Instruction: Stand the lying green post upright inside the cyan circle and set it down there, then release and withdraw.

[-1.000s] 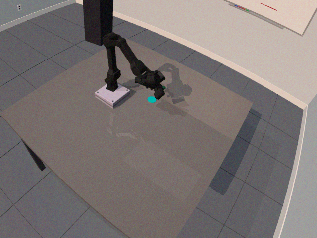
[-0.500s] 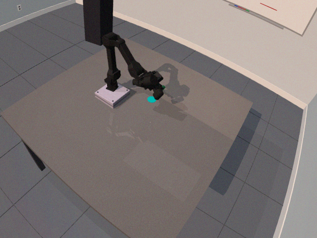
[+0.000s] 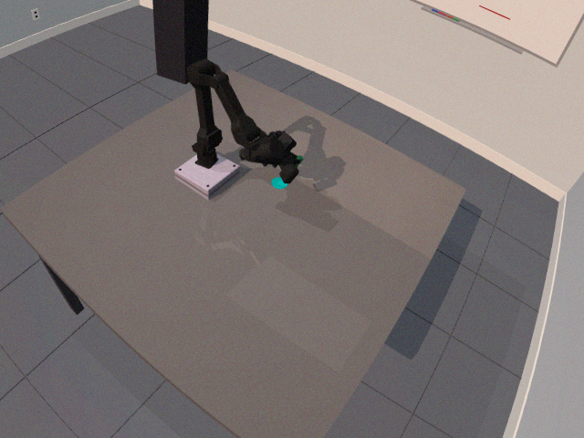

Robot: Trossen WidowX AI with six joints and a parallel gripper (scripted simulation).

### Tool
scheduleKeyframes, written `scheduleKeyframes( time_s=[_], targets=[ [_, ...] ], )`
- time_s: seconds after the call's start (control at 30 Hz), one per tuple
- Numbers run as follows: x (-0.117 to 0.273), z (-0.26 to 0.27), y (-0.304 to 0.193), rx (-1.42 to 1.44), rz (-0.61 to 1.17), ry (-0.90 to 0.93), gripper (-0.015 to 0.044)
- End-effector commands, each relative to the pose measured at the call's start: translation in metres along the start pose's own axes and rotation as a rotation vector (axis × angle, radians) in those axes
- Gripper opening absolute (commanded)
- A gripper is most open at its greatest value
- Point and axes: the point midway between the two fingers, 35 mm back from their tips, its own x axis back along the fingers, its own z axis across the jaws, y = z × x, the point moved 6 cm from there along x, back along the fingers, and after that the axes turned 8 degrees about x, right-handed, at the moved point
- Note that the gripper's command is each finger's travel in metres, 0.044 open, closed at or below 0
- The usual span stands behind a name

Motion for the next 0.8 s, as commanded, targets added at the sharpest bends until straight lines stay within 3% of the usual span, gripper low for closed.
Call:
scheduleKeyframes(
  time_s=[0.0, 0.77],
  targets=[
    [0.003, 0.002, -0.001, 0.006, -0.030, 0.002, 0.0023],
    [0.016, 0.010, -0.009, 0.056, -0.160, 0.011, 0.0023]
  ],
)
